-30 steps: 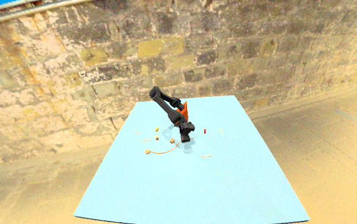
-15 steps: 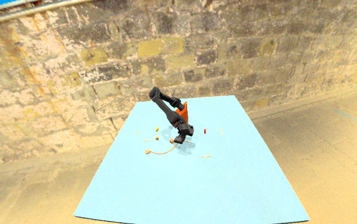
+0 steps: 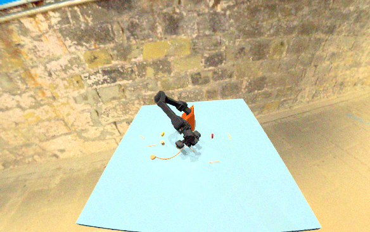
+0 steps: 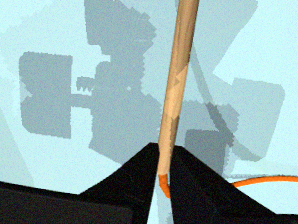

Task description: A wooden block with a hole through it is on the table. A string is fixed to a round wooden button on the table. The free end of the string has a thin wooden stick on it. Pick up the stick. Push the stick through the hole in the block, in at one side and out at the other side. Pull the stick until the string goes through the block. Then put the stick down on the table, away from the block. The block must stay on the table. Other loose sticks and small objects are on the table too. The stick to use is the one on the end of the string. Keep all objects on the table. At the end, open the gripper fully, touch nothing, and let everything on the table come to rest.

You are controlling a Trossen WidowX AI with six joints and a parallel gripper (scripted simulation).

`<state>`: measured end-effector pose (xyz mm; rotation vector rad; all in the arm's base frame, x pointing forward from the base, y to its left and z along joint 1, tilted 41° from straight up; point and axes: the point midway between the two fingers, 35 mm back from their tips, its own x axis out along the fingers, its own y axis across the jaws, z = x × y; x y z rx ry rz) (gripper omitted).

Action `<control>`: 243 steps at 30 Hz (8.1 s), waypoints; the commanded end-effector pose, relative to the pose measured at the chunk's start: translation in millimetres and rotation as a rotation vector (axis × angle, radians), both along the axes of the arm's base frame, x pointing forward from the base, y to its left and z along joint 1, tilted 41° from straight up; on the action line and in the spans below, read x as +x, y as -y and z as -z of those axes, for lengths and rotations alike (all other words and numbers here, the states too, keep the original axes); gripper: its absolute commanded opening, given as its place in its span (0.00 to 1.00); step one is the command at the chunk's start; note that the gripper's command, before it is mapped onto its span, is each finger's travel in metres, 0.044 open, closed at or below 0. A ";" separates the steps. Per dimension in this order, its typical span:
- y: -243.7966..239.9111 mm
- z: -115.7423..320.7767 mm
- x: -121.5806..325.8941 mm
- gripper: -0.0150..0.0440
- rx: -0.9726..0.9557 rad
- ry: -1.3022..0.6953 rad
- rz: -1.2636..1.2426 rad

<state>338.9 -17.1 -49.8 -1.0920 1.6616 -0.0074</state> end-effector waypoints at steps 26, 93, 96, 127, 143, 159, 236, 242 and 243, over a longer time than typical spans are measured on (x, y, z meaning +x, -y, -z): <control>11.1 -11.8 25.8 0.25 0.021 0.697 0.807; 33.8 -32.5 72.2 0.25 0.074 2.004 2.332; 31.9 -31.2 75.3 0.25 0.075 2.004 2.332; 10.4 -14.8 105.3 0.25 0.081 2.001 2.335; -1.4 -4.8 118.8 0.25 0.082 2.000 2.337; -0.8 3.5 115.1 0.25 0.088 1.996 2.340; 34.9 26.6 49.9 0.25 0.081 1.997 2.335; 39.1 23.3 44.3 0.25 0.080 1.997 2.335; 39.8 22.8 43.3 0.25 0.080 1.997 2.335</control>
